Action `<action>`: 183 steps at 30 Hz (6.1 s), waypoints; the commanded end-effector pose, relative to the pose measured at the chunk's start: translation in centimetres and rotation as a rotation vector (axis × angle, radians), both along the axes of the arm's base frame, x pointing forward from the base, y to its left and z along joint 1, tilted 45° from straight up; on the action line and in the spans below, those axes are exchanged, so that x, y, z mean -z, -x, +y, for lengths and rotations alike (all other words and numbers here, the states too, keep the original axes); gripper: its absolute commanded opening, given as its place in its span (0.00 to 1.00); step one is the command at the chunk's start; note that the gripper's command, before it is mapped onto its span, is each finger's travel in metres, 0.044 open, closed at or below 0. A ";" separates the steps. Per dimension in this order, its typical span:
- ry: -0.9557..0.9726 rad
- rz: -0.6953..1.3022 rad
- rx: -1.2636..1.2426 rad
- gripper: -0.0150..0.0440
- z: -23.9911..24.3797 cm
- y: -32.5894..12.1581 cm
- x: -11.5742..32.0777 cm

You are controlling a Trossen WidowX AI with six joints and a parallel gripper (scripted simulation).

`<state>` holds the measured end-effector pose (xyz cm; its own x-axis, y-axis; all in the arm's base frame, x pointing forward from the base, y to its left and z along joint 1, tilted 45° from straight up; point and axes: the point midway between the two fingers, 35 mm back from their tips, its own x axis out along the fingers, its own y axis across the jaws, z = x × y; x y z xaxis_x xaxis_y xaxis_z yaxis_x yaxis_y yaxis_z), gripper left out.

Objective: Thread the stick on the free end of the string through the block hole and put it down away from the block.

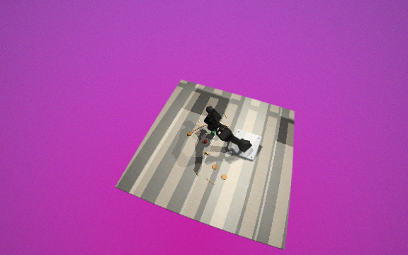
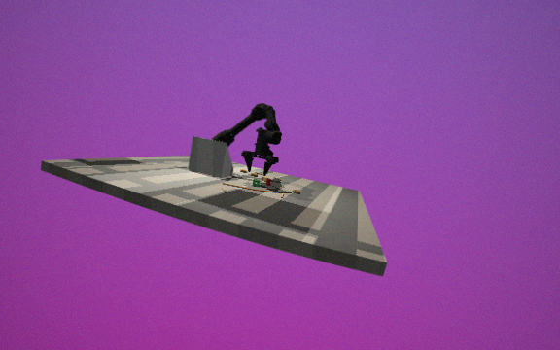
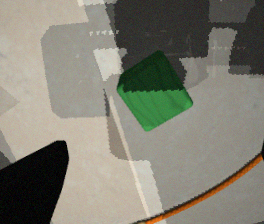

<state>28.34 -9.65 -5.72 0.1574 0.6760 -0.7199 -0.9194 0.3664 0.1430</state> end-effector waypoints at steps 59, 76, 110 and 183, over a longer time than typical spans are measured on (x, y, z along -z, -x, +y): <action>-0.007 -0.003 -0.023 0.25 0.5 0.3 -0.2; -0.007 -0.003 -0.023 0.49 0.5 0.3 -0.2; -0.181 0.823 0.859 0.83 -2.0 1.5 2.2; -0.625 2.860 3.054 0.91 -7.1 5.8 8.1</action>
